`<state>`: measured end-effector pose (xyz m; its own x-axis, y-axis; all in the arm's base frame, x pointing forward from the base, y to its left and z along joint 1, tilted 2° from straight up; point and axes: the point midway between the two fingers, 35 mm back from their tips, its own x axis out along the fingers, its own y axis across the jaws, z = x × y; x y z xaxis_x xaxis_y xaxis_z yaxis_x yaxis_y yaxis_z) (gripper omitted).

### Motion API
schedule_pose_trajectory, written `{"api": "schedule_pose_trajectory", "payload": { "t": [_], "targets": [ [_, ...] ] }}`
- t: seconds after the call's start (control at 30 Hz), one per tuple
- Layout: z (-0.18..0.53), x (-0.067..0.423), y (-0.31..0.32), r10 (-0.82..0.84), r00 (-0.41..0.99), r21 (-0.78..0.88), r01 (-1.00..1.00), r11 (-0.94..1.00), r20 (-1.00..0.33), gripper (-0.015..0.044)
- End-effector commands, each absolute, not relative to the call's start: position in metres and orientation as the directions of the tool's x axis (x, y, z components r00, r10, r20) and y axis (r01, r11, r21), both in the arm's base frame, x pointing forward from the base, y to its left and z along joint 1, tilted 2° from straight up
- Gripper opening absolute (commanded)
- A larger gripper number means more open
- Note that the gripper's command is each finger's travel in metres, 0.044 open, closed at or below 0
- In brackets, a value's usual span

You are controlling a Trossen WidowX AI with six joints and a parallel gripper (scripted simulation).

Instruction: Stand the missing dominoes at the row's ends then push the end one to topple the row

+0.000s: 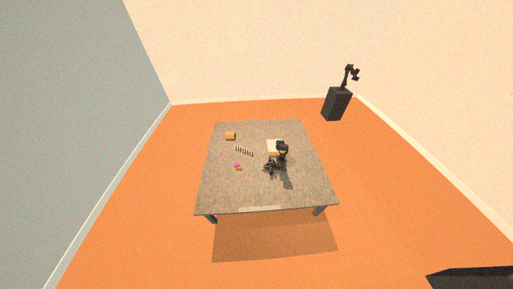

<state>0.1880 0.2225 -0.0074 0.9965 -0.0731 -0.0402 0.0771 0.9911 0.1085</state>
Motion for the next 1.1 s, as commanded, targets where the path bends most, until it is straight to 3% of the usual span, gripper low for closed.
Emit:
{"api": "schedule_pose_trajectory", "payload": {
  "t": [0.0,0.5,0.87,1.07],
  "targets": [
    [-0.008,0.188,0.223,-0.071,0.997,0.119,0.075,0.99,-0.041,0.0049],
    [-0.006,0.188,0.223,-0.071,0.997,0.118,0.075,0.99,-0.041,0.044],
    [0.042,0.189,0.222,-0.068,0.997,0.104,0.072,0.992,-0.044,0.044],
    [0.028,0.222,0.273,0.075,0.97,-0.195,-0.122,0.973,-0.233,0.044]
  ]
}}
